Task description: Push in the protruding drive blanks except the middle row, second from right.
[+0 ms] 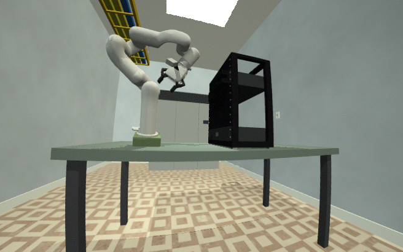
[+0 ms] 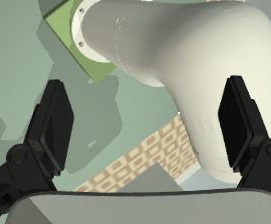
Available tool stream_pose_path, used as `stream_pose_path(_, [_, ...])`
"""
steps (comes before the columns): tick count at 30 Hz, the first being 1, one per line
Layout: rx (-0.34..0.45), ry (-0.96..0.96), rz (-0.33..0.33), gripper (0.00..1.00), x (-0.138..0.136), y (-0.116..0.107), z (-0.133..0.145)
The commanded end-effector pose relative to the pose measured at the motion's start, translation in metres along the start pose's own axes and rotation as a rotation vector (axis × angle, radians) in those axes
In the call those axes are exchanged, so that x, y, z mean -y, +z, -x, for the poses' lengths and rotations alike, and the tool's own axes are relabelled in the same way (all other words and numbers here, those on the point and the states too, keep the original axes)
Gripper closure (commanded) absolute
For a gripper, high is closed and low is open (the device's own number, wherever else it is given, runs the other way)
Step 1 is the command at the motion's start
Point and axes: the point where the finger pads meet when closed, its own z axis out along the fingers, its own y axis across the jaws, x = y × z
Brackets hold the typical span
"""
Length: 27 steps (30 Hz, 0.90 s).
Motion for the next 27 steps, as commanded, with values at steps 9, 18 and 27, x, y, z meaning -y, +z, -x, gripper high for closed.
stream_pose_path(9, [0.001,0.000,-0.002,0.00,0.0001,-0.0008,-0.0001])
stream_pose_path(18, [0.001,0.000,-0.002,0.00,0.0001,-0.0008,-0.0001])
stream_pose_path(27, [0.001,-0.001,-0.022,0.00,0.0017,-0.0026,0.0014])
